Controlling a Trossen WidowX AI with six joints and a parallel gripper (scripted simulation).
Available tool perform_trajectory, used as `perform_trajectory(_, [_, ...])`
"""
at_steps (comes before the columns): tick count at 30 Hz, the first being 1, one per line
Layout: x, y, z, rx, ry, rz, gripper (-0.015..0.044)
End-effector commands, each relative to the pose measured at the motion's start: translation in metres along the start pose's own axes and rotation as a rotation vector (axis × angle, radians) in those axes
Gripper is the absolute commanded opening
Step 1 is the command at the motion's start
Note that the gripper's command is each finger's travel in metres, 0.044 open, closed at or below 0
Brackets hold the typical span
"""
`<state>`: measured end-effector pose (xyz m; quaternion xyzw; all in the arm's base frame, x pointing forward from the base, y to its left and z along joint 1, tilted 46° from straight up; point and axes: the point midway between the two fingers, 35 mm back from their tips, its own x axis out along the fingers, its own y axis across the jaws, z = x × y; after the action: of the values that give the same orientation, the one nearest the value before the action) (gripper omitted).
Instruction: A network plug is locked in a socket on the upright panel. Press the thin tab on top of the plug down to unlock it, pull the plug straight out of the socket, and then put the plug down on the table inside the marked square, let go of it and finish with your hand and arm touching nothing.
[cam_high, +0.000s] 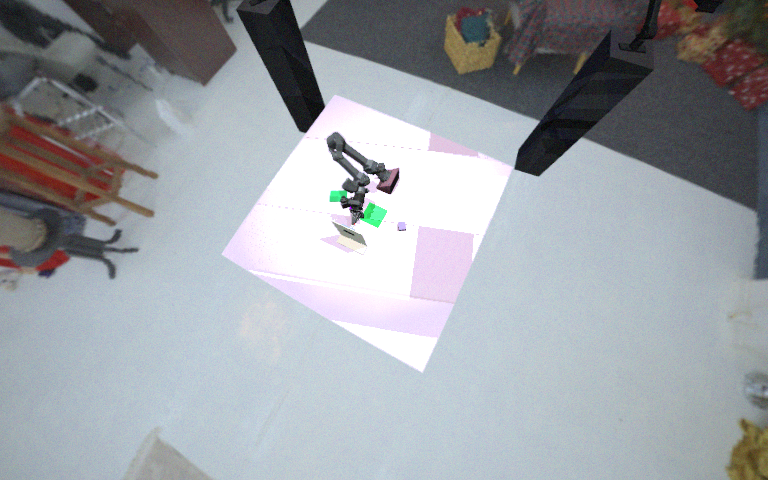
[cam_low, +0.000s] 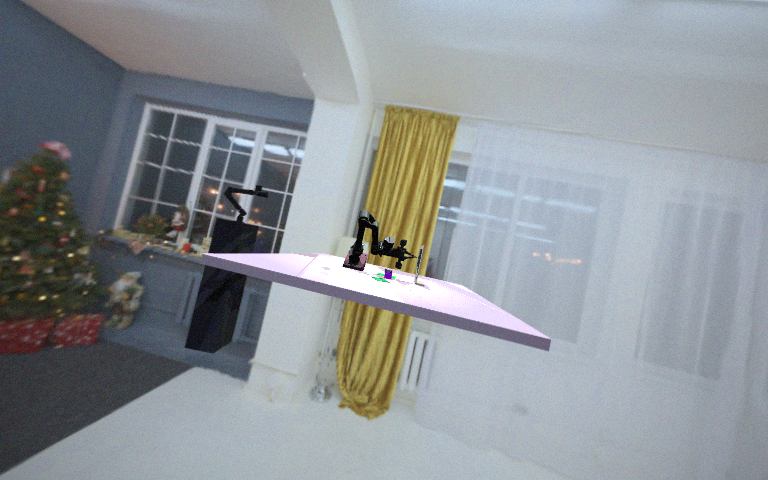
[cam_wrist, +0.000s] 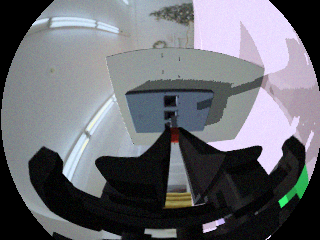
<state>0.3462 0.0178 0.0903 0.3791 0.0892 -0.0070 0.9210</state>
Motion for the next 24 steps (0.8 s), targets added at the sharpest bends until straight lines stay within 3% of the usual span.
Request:
perform_trajectory(1, [-0.005, -0.001, -0.001, 0.0, 0.0, -0.005, 0.0])
perform_trajectory(24, [-0.018, -0.001, -0.005, 0.0, 0.0, -0.006, 0.0])
